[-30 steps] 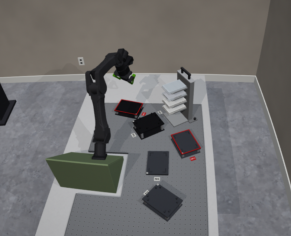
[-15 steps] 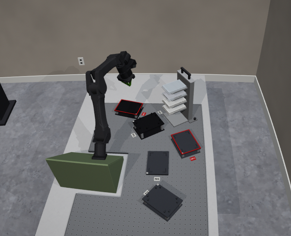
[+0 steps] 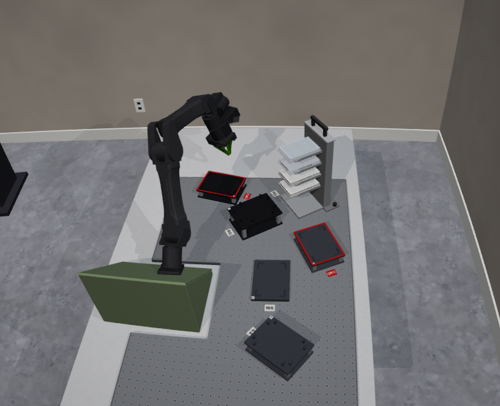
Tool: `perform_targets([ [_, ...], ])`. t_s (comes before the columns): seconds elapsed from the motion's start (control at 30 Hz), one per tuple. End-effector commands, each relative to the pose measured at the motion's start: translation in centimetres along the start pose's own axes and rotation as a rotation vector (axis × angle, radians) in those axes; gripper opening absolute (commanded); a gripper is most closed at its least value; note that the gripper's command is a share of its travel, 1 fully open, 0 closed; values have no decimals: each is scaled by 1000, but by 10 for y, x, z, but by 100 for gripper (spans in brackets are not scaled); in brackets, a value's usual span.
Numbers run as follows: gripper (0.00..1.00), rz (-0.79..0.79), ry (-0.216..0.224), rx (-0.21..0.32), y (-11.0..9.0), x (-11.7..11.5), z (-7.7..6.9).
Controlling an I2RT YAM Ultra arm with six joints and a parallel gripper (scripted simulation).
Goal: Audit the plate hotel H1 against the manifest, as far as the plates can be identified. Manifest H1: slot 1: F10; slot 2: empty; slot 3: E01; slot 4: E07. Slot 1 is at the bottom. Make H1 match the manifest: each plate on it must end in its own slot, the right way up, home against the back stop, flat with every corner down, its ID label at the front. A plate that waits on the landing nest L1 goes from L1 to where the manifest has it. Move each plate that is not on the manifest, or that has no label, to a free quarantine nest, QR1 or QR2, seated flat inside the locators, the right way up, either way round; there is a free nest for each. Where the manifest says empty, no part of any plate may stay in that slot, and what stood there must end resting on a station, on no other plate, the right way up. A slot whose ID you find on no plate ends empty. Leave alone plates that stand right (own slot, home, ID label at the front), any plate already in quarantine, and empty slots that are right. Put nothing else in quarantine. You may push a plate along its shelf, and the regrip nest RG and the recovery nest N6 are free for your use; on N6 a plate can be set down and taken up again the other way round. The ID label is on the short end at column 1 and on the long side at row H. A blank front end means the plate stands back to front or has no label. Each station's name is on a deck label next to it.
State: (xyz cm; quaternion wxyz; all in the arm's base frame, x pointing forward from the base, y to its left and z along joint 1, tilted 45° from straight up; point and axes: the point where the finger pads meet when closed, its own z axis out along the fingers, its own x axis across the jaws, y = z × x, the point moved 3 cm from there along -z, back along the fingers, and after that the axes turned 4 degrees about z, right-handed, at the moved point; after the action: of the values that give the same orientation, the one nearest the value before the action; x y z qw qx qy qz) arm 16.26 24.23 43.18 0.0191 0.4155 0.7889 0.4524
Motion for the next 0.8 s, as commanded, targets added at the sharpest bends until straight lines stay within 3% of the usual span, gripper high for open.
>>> perform_targets([
  [0.0, 0, 17, -49, -10, 1, -10, -4],
  [0.3, 0, 16, -50, -10, -6, -31, 4],
  [0.47, 0, 61, -150, 36, -11, -44, 8],
  [0.73, 0, 61, -151, 36, -18, -62, 12],
  [0.77, 0, 72, -172, 47, -19, -64, 13],
])
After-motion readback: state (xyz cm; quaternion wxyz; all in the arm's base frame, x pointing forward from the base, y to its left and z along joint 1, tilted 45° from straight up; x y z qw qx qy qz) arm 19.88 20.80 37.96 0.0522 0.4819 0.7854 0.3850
